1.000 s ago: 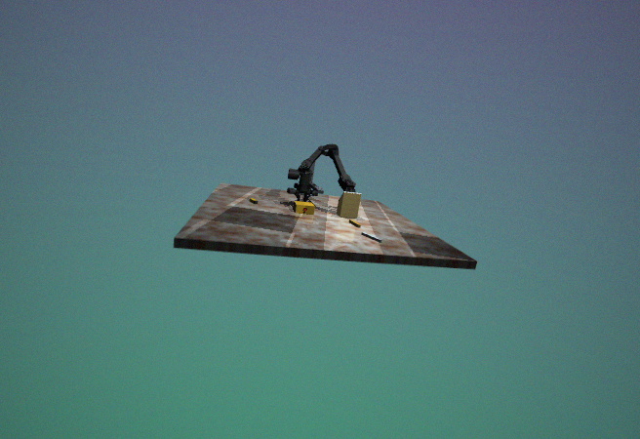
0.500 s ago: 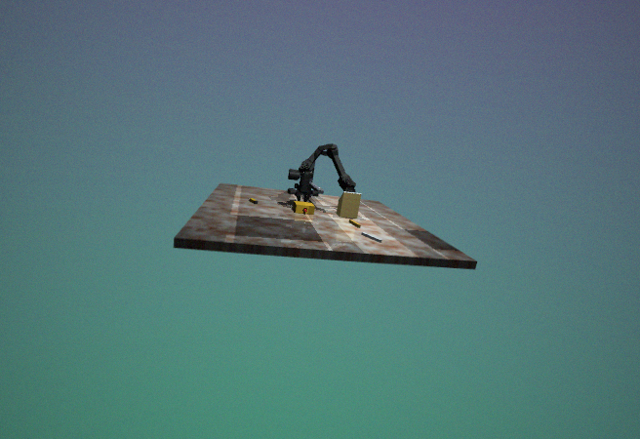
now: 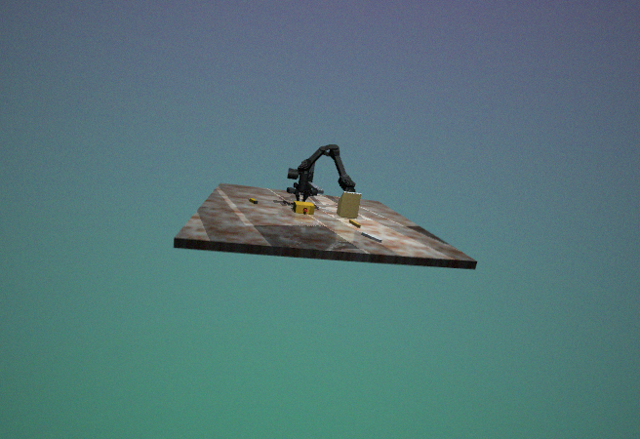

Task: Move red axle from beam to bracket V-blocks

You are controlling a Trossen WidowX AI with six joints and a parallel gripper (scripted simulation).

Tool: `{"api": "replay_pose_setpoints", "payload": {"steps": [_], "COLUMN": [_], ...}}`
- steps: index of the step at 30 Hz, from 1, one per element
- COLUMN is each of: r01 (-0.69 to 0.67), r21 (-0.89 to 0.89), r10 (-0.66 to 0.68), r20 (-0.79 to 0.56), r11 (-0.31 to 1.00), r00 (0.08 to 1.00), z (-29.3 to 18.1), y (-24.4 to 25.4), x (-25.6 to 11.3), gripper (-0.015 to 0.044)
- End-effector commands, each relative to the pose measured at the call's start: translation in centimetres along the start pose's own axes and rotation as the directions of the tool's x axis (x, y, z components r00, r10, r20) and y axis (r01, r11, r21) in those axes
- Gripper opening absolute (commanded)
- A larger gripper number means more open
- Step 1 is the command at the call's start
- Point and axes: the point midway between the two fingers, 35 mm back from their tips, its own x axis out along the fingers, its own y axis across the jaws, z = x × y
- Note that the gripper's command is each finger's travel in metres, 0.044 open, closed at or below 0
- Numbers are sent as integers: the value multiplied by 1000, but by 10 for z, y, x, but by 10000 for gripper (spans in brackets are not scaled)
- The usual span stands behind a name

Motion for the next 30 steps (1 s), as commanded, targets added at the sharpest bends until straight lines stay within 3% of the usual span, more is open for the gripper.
{"api": "replay_pose_setpoints", "payload": {"steps": [1, 30], "r01": [-1, -2], "r21": [2, 2], "r10": [1, 2], "r20": [4, -1], "r11": [1000, 1000], "r00": [1000, 1000], "z": [22, 20], "y": [-3, 0], "x": [-1, -37], "gripper": [0, 0]}}
